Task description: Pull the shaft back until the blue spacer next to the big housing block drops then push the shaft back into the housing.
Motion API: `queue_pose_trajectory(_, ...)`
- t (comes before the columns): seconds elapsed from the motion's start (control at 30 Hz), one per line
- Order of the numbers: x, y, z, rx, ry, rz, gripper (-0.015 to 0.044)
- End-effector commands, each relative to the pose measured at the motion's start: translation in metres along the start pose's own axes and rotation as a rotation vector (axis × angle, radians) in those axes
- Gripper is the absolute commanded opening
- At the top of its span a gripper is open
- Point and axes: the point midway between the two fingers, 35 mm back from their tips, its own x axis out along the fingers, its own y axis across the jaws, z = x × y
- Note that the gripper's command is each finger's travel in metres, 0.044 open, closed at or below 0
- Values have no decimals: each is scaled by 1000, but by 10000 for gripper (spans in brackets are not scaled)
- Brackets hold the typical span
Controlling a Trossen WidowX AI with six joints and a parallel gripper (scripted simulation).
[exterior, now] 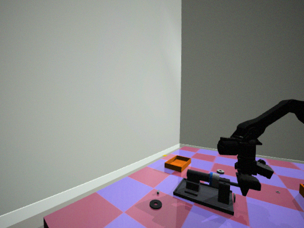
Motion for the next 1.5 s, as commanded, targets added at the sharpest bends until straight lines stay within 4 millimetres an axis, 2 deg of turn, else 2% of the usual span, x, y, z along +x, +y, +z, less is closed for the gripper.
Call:
queue_pose_trajectory(0.0,0,0,1,3,-3,-2,0)
queue_pose_trajectory(1.47,0,0,7,3,-4,-2,0)
